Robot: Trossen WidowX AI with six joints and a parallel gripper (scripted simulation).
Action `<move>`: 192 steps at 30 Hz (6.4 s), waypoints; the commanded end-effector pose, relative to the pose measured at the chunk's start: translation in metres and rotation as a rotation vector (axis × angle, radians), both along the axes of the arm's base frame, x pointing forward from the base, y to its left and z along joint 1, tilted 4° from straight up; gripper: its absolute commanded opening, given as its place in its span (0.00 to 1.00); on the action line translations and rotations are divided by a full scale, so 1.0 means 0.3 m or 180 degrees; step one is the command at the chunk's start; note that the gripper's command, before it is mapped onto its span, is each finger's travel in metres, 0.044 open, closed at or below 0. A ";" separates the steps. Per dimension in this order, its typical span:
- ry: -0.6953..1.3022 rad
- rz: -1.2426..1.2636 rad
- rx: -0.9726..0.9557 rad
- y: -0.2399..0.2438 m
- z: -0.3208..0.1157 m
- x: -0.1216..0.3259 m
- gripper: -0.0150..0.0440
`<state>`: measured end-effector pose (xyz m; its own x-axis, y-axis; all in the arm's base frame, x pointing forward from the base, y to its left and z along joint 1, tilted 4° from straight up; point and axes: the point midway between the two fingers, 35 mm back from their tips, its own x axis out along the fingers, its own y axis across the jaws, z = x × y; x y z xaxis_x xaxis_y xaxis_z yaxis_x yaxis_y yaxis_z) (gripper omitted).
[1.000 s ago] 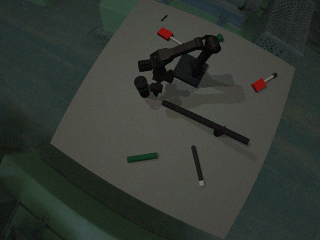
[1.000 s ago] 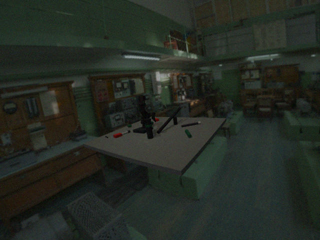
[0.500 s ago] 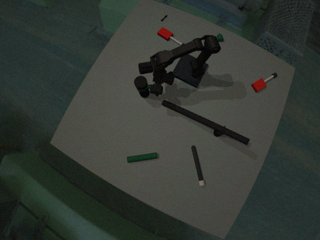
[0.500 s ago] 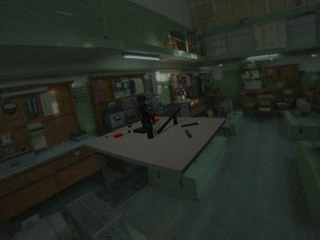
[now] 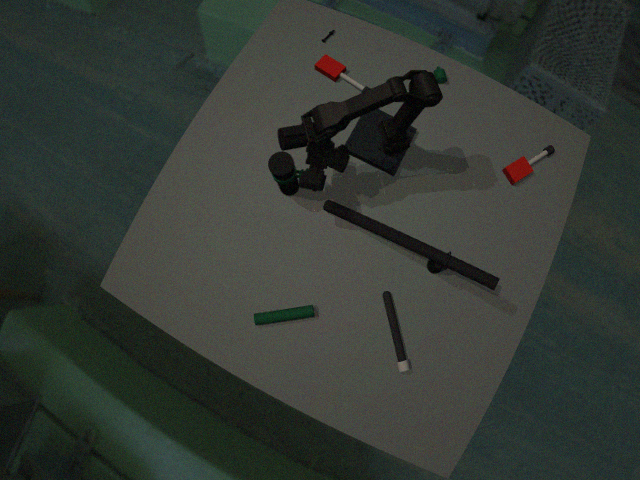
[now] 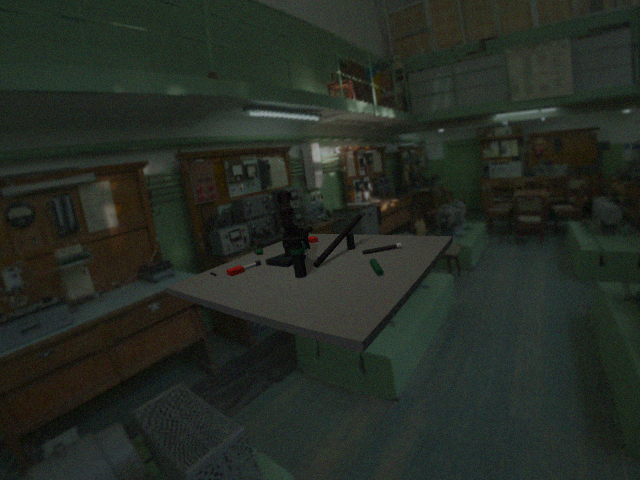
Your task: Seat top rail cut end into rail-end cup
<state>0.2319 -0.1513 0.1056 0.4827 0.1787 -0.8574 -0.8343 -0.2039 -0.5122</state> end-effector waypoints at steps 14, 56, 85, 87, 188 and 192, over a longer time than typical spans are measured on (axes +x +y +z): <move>0.0003 -0.0380 0.0003 0.007 0.003 0.039 0.25; 0.0035 -0.1110 0.0013 0.011 0.005 0.110 0.25; 0.0029 -0.1008 0.0024 0.013 0.005 0.101 0.48; 0.0029 -0.1008 0.0024 0.013 0.005 0.101 0.57; 0.1673 -0.0905 -0.0113 0.532 0.063 0.128 1.00; 0.1673 -0.0905 -0.0113 0.533 0.044 0.127 1.00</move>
